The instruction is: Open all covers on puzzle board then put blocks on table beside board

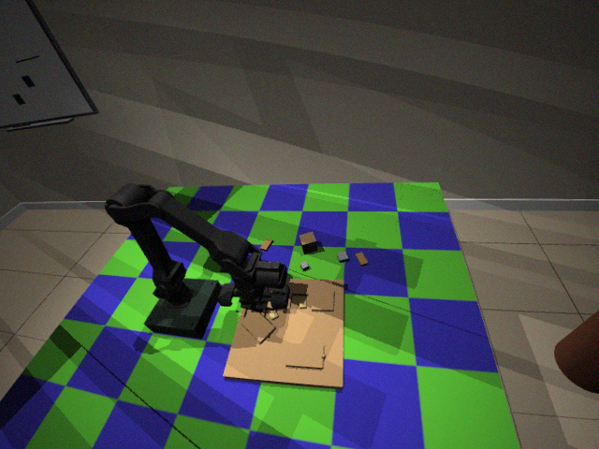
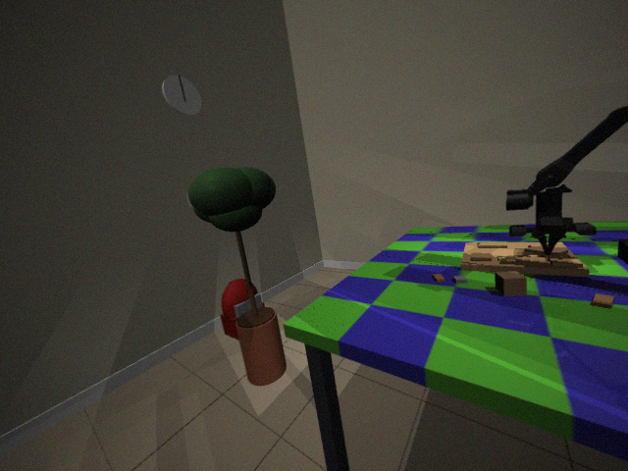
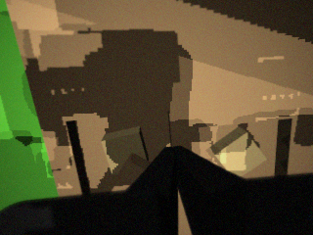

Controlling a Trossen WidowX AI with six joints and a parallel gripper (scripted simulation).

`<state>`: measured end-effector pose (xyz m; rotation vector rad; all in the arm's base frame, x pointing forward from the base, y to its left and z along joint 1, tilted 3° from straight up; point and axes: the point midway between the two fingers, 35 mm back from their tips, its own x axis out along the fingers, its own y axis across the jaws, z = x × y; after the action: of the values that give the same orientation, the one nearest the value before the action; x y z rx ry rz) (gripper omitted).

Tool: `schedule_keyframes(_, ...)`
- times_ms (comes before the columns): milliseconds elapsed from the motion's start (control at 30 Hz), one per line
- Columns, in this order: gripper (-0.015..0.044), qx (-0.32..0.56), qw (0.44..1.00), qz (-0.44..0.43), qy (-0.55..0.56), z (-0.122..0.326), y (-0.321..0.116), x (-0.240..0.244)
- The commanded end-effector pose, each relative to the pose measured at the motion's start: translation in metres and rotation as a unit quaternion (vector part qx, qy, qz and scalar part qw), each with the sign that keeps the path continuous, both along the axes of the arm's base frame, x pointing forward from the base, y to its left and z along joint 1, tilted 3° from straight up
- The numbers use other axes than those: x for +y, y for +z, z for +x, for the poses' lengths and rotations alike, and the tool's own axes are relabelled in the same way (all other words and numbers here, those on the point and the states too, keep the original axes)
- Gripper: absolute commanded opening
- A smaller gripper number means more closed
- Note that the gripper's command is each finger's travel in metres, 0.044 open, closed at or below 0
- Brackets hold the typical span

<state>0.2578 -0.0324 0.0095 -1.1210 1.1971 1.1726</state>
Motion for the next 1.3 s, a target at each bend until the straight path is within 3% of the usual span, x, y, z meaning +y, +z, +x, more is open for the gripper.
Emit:
schedule_keyframes(0,0.0,0.001,1.0,0.0,0.0,-0.006,-0.001,-0.002)
schedule_keyframes(1267,0.0,0.003,1.0,-0.002,0.0,-0.038,-0.003,-0.031)
